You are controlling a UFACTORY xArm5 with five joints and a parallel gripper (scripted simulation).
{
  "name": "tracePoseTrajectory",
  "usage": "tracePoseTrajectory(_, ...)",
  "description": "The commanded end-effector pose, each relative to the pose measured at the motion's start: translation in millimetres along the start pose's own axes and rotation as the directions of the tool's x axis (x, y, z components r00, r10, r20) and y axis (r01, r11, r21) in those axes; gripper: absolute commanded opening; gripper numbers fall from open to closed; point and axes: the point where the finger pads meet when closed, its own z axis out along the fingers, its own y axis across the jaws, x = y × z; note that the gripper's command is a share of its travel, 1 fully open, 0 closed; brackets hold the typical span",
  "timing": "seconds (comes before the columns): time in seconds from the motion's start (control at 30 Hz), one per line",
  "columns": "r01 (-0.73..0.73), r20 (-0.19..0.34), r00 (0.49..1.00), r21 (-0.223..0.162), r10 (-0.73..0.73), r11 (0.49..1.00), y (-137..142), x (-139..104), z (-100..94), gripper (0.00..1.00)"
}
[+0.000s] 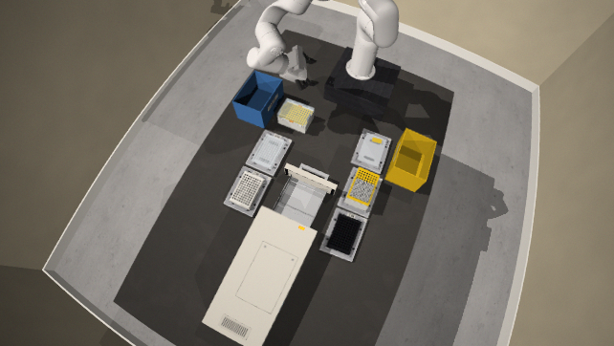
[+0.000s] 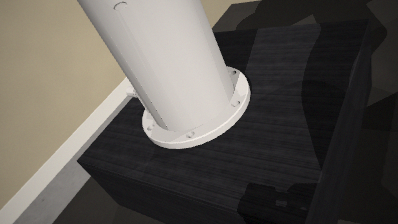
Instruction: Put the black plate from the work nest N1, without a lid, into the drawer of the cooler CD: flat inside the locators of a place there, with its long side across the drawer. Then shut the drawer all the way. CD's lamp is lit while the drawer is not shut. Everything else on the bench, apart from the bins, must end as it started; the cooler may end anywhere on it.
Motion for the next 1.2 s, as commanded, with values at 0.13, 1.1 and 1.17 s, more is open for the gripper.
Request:
tracePoseTrajectory(0.13, 0.000, 0.003, 1.000, -0.001, 0.000, 1.000, 0, 0, -1.1, 1.00)
tracePoseTrajectory(1.1, -0.422, 0.201, 0.879, -0.095, 0.433, 0.902, 51, 1, -38.6, 1.00)
tracePoseTrajectory(1.17, -0.470, 0.217, 0.847, -0.124, 0.486, 0.874, 59, 3, -44.0, 1.00)
